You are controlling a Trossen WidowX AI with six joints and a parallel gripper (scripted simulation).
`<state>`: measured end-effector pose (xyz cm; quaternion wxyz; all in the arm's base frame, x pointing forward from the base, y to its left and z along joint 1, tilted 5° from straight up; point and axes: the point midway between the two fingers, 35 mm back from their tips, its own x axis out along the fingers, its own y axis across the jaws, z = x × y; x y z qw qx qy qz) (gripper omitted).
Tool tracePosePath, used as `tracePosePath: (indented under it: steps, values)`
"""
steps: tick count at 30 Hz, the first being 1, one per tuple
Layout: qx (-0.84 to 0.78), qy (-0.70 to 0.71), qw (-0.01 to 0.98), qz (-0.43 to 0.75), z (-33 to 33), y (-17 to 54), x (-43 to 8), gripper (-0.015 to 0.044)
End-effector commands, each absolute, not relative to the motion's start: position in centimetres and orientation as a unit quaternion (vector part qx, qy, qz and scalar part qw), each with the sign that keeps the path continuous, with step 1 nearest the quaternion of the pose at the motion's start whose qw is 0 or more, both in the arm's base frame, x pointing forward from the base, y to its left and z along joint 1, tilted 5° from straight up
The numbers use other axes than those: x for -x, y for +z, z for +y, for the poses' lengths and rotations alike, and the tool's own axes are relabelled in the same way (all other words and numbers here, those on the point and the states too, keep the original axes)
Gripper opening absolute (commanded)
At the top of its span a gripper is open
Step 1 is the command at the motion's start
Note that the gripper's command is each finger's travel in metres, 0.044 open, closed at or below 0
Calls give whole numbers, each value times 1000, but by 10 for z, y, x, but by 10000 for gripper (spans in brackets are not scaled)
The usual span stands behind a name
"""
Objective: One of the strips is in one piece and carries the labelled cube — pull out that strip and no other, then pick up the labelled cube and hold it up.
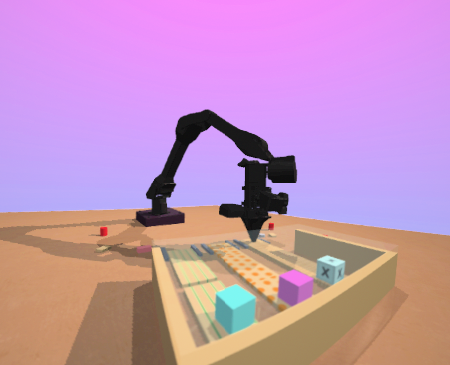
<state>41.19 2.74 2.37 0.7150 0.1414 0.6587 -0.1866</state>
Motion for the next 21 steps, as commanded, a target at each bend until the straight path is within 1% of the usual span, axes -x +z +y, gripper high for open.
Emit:
tracePosePath:
  steps: [1, 21]
  values:
    - [-141, -184, 714, 660, 28, 22, -412, 0]
    - [-141, -184, 714, 660, 28, 20, -413, 0]
